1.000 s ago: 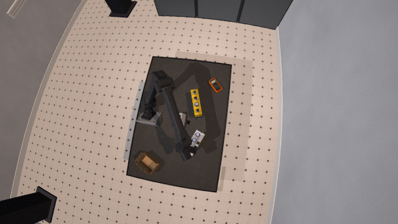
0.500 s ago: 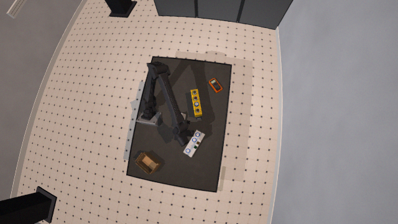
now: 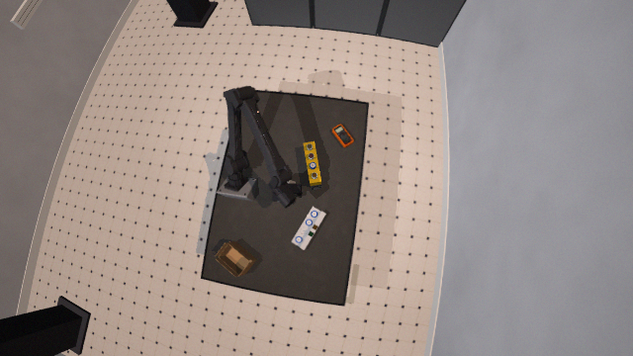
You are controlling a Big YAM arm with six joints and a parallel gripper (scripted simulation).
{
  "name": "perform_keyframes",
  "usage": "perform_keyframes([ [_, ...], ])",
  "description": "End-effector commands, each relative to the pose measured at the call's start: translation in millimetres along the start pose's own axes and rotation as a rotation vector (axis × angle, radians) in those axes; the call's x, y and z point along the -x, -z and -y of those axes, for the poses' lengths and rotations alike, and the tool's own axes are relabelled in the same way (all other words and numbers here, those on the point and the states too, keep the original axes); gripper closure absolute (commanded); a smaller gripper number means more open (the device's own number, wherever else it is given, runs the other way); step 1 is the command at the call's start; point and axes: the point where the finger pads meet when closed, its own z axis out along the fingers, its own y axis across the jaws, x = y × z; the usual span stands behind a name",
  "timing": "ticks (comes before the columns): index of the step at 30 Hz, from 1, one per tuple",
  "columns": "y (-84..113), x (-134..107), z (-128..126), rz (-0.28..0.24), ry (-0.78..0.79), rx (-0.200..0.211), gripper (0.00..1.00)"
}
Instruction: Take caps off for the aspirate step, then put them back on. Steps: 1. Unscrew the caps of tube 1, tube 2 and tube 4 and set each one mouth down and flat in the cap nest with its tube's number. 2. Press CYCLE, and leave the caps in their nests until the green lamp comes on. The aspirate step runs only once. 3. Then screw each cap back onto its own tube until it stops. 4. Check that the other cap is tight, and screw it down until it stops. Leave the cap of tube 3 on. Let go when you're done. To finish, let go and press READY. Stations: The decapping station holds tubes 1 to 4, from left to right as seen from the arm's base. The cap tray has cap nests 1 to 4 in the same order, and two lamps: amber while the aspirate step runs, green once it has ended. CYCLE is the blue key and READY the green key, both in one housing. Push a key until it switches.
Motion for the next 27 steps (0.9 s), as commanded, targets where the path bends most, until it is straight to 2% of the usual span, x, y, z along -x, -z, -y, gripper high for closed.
perform_keyframes([
  [1, -6.2, -7.0, -29.5, -0.016, -0.017, -0.001, 1.00],
  [5, -11.8, -17.1, -56.4, -0.017, -0.018, 0.000, 1.00],
  [7, -11.8, -17.3, -56.1, -0.018, -0.018, -0.001, 1.00],
  [8, 1.4, 2.2, -53.0, 0.010, 0.012, -0.027, 1.00],
  [9, -4.6, -7.2, -48.6, 0.006, -0.003, -0.016, 1.00],
  [20, -4.6, -7.2, -48.6, 0.006, -0.003, -0.016, 1.00],
  [22, -1.7, -0.5, -45.4, 0.007, -0.007, -0.022, 1.00],
  [27, -1.1, -6.0, -43.5, 0.008, -0.025, -0.015, 1.00],
])
